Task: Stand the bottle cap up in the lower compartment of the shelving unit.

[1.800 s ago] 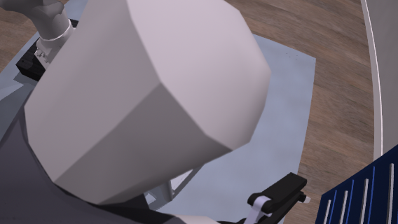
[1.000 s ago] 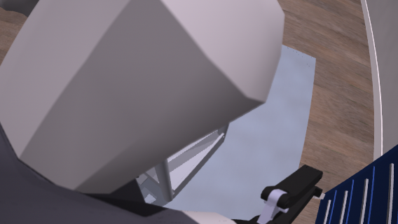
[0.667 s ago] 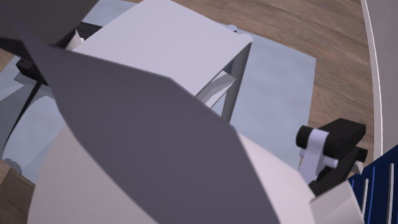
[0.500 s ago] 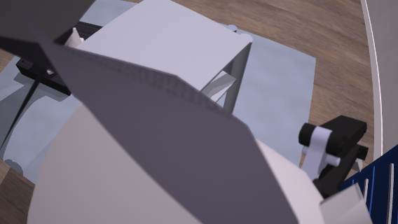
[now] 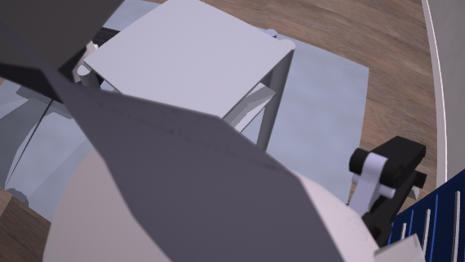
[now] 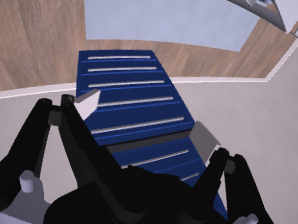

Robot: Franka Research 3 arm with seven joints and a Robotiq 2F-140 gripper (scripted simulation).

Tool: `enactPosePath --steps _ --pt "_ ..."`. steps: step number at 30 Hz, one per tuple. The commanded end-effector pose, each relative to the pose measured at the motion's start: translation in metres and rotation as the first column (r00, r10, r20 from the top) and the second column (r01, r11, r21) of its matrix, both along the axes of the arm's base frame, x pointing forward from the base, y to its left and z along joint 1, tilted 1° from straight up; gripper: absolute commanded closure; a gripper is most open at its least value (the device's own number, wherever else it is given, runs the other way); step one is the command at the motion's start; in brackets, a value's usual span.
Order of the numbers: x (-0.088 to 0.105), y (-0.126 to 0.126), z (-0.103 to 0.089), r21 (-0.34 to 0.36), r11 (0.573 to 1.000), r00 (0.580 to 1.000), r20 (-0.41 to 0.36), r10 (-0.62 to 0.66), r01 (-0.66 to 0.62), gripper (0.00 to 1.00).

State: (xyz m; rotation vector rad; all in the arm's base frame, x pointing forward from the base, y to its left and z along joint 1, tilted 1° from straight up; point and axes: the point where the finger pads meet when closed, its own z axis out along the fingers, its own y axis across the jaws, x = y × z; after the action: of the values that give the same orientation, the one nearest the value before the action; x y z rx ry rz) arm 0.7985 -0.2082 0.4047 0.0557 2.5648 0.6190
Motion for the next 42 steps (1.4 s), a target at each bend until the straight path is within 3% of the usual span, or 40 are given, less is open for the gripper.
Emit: enactPosePath --steps 1,7,14,28,41,42 --pt "-0.002 -0.002 -0.001 0.007 1.0 1.0 -0.012 -0.012 0.012 0.0" --pt "-0.002 0.002 -0.001 0.007 1.0 1.0 -0.015 -0.009 0.009 0.0" --pt "-0.002 0.025 0.0 0.002 1.0 0.999 -0.03 0.012 -0.011 0.0" --pt "-0.024 0.185 0.005 -0.056 0.984 0.979 -0.126 0.161 -0.169 0.0" --pt "-0.024 0.185 0.005 -0.056 0.984 0.979 -0.126 0.161 -0.169 0.0" --pt "-0.03 0.206 0.005 -0.067 0.979 0.974 -0.138 0.182 -0.192 0.0"
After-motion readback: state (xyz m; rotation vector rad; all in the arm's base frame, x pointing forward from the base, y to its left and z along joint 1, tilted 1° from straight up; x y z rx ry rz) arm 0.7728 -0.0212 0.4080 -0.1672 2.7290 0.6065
